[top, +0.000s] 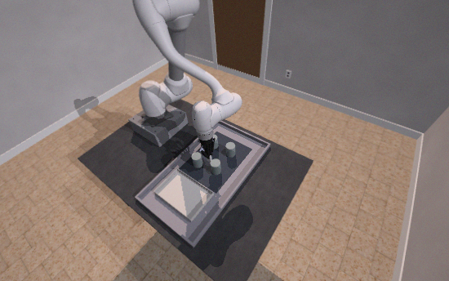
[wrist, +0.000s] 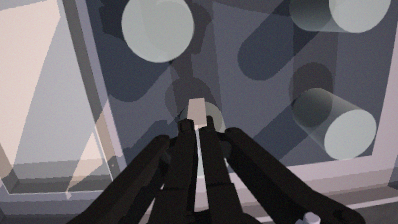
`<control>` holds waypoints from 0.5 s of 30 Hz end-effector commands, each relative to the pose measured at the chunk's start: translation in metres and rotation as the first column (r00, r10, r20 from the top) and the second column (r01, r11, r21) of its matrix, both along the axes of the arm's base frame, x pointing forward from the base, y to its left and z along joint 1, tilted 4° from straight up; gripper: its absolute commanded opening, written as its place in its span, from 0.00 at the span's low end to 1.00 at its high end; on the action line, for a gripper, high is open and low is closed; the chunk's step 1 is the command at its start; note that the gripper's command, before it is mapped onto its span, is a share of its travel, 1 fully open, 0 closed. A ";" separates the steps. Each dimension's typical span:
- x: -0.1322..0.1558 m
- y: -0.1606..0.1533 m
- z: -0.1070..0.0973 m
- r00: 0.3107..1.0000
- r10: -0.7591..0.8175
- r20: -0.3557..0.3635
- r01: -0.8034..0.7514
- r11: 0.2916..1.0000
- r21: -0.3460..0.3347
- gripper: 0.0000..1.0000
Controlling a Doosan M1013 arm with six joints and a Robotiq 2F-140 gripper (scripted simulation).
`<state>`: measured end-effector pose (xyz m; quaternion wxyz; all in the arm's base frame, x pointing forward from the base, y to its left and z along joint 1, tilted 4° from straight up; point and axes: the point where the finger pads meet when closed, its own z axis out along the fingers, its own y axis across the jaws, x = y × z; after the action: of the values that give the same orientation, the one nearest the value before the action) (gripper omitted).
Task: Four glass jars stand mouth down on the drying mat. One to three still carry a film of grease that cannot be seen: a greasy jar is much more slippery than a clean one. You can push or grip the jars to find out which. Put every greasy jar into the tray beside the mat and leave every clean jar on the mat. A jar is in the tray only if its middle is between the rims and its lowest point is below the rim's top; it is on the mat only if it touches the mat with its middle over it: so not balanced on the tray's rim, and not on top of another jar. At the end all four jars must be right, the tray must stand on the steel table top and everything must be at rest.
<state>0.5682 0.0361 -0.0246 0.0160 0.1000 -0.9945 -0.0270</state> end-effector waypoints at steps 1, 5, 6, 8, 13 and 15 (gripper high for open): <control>0.000 0.000 0.000 1.000 0.000 0.000 0.000 1.000 0.000 0.00; 0.001 0.000 0.001 1.000 0.000 0.000 0.000 1.000 0.000 0.00; 0.001 0.000 0.001 1.000 0.000 0.000 0.000 1.000 0.000 0.00; 0.001 0.000 0.001 1.000 0.000 0.000 0.000 1.000 0.000 0.00; 0.002 0.000 0.001 1.000 0.000 0.000 0.000 1.000 0.000 0.00; 0.002 0.000 0.002 1.000 0.000 0.000 0.000 1.000 0.000 0.00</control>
<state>0.5700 0.0364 -0.0233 0.0160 0.1000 -0.9945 -0.0270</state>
